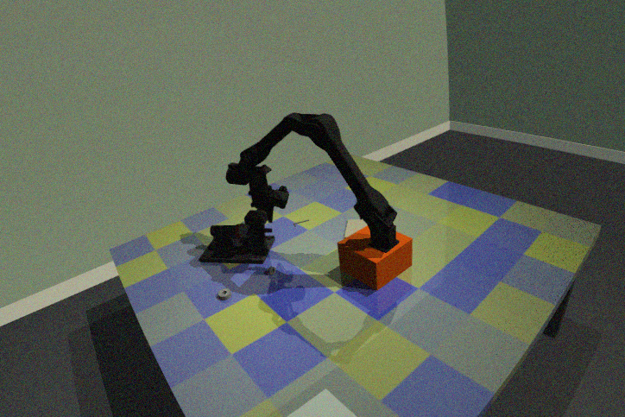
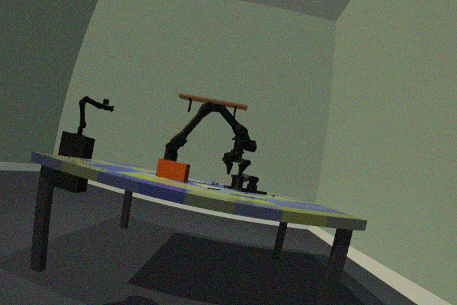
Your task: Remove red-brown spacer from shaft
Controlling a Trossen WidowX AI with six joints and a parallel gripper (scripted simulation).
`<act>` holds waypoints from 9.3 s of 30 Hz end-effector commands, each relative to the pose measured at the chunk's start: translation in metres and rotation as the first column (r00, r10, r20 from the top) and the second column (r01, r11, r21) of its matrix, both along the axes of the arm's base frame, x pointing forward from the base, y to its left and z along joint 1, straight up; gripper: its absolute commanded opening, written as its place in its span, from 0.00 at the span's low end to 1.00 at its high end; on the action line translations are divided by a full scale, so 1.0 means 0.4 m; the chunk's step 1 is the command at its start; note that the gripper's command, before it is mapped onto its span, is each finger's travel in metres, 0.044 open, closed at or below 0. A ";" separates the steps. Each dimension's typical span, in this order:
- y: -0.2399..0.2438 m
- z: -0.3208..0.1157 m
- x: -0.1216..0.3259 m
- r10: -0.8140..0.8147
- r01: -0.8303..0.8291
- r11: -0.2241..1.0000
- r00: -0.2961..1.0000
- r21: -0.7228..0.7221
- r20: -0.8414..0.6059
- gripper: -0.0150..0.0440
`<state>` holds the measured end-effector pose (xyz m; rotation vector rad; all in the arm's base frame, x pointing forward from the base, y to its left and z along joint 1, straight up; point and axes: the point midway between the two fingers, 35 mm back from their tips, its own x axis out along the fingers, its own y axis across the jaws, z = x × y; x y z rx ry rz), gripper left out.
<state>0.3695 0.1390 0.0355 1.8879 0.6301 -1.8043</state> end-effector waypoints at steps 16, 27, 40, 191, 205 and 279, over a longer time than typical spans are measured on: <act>-0.005 -0.050 -0.003 -0.003 0.003 1.000 1.000 -0.007 -0.004 1.00; -0.005 -0.050 -0.003 -0.003 0.003 1.000 1.000 -0.007 -0.004 1.00; -0.005 -0.050 -0.003 -0.003 0.003 1.000 1.000 -0.007 -0.004 1.00; -0.042 -0.097 -0.054 -0.003 0.003 1.000 1.000 -0.008 -0.006 0.25; -0.045 -0.097 -0.057 -0.003 0.003 1.000 1.000 -0.008 -0.006 0.25; -0.056 -0.098 -0.073 -0.006 0.006 1.000 1.000 -0.006 -0.007 0.25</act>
